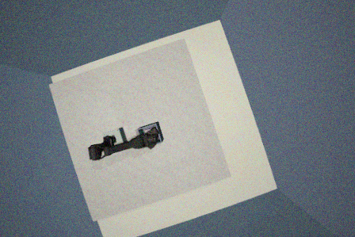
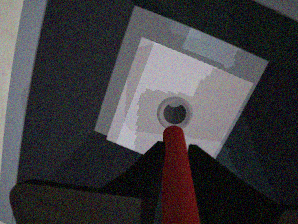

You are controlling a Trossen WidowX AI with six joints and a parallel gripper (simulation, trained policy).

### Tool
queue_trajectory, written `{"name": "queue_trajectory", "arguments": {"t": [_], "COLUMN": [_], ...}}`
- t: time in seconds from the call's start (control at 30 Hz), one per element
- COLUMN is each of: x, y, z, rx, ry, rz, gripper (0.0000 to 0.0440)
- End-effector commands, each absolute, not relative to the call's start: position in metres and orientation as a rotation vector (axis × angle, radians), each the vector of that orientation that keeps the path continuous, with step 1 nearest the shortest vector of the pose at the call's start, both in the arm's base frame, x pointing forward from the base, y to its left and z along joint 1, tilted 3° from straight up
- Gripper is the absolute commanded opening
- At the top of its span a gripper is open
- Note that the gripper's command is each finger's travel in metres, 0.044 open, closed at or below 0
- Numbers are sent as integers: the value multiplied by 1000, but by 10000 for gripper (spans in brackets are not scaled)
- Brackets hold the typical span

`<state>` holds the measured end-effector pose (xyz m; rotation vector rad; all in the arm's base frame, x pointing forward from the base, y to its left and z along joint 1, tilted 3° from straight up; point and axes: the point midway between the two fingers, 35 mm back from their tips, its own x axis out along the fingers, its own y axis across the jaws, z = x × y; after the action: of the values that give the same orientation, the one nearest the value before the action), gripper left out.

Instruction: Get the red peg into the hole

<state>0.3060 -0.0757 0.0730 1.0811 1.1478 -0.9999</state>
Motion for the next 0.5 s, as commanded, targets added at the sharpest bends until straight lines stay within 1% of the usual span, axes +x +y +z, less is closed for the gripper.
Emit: {"name": "queue_trajectory", "arguments": {"t": [0.0,0.27,0.33,0.4,0.47], "x": [308,312,312,313,313], "y": [-77,-80,-81,-82,-83], "z": [62,44,41,38,36], "rx": [1075,1047,1037,1027,1018], "ry": [1167,1189,1196,1205,1216], "rz": [-990,-977,-979,-980,-982], "gripper": [0,0,6,33,72]}}
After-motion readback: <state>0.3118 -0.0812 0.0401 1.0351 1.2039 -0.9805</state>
